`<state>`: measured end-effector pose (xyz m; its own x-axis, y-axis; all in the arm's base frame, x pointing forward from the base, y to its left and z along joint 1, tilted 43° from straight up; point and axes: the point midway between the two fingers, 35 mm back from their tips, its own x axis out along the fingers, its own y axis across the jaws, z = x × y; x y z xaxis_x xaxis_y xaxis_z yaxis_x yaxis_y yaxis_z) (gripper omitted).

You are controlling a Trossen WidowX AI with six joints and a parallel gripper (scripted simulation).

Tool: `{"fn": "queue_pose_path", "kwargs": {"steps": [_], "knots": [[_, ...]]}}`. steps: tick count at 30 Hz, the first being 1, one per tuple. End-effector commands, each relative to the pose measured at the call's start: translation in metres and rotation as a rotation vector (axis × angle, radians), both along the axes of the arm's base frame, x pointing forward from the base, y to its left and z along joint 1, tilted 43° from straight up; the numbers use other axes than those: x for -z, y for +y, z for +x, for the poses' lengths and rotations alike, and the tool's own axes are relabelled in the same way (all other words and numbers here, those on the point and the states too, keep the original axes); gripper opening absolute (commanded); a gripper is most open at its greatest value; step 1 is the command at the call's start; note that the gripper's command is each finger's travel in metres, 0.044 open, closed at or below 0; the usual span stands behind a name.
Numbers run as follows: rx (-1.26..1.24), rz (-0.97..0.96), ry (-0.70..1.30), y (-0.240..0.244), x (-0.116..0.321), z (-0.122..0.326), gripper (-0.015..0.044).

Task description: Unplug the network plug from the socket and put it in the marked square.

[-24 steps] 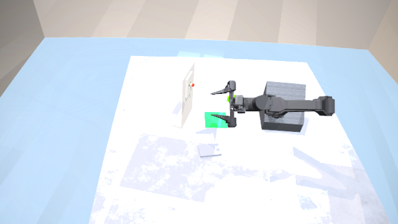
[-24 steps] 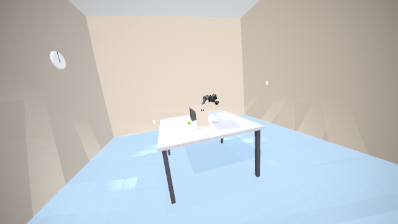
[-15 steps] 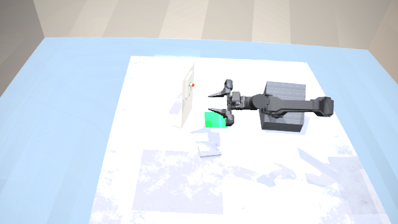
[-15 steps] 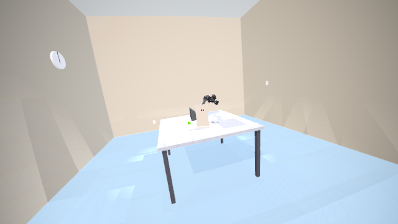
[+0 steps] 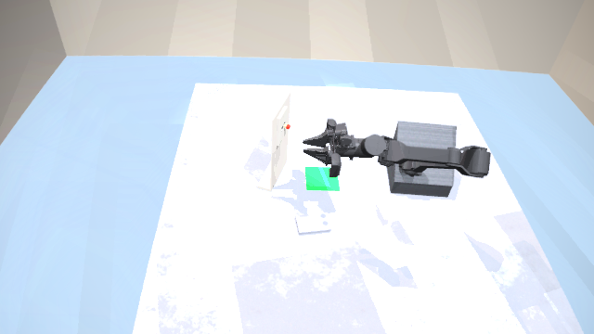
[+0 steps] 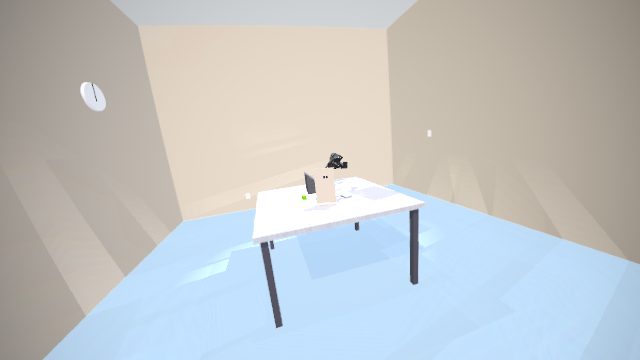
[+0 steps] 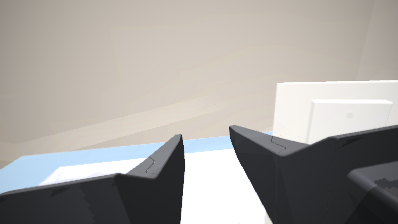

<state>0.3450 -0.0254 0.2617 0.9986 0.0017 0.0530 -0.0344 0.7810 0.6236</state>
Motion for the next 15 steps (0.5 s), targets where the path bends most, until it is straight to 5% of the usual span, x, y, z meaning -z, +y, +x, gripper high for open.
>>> {"fn": "queue_pose_path", "kwargs": {"steps": [1,15], "knots": [[-0.006,0.149,0.009,-0.007,0.018,0.002,0.0156],[-0.007,0.633,0.022,-0.028,0.067,-0.004,0.0156]]}}
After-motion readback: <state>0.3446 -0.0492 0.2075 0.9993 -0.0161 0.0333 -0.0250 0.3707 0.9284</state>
